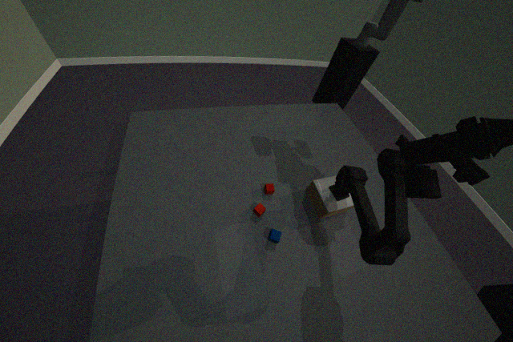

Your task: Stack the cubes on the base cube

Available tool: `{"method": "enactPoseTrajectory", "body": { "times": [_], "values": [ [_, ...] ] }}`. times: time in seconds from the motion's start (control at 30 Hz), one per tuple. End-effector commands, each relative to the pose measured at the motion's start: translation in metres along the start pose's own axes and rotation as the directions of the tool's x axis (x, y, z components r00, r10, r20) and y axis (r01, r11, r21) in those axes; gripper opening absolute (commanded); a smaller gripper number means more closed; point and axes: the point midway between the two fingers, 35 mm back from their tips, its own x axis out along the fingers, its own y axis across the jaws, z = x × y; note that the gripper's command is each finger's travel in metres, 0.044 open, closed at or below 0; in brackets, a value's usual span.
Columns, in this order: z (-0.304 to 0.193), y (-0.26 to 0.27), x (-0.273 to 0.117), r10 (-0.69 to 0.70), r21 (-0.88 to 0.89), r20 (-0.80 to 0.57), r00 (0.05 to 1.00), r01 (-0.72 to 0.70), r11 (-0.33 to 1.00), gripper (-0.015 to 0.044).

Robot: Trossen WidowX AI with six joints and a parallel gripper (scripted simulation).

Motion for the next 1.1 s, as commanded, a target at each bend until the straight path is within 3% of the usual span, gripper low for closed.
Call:
{"method": "enactPoseTrajectory", "body": {
  "times": [0.0,0.13,0.3,0.47,0.77,1.07],
  "values": [
    [-0.003,0.000,0.000,0.002,0.001,-0.009,1.000,-0.002,1.000,0.0374],
    [-0.054,-0.006,0.002,0.011,0.002,-0.185,0.983,-0.011,1.000,0.0269],
    [-0.126,-0.014,-0.006,-0.019,-0.028,-0.432,0.902,0.007,1.000,0.0265],
    [-0.193,-0.012,-0.031,-0.009,-0.033,-0.653,0.758,-0.016,0.999,0.0265],
    [-0.288,0.023,-0.112,0.100,0.057,-0.921,0.377,-0.122,0.991,0.0265],
    [-0.328,0.086,-0.220,0.276,0.286,-0.958,-0.077,-0.228,0.931,0.0265]
  ]
}}
